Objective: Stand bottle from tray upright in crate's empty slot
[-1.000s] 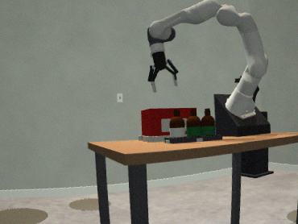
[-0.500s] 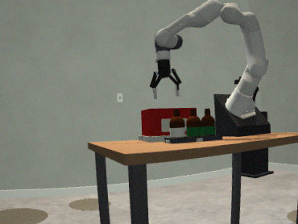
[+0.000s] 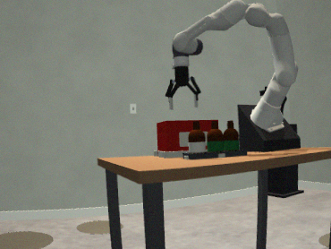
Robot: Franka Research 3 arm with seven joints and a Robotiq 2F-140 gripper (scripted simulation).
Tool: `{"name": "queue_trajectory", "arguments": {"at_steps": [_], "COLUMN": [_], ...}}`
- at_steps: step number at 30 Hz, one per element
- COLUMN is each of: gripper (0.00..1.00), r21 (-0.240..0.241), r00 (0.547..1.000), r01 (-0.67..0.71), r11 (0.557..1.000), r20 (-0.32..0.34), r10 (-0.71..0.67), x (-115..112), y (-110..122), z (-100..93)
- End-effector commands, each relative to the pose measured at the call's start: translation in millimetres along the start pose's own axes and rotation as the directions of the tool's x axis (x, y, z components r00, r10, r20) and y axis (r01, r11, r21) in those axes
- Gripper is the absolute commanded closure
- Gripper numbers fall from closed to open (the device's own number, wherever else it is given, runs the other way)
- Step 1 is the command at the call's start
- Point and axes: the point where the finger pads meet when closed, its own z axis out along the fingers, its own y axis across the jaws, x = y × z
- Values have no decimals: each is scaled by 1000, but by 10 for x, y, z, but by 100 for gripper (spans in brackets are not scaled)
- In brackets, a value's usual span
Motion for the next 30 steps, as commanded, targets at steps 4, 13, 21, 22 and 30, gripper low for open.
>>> {"name": "queue_trajectory", "arguments": {"at_steps": [4, 13, 21, 22, 30], "gripper": [100, 100, 100, 100, 100], "r21": [5, 5, 5, 5, 5], "r00": [1000, 1000, 1000, 1000, 1000], "r01": [11, 11, 11, 11, 11], "r11": [1000, 1000, 1000, 1000, 1000], "r20": [3, 3, 3, 3, 3], "r10": [-11, -11, -11, -11, -11], "x": [-7, -7, -7, -7, -7], "y": [-8, -8, -8, -8, -8], "z": [-4, -4, -4, -4, -4]}}
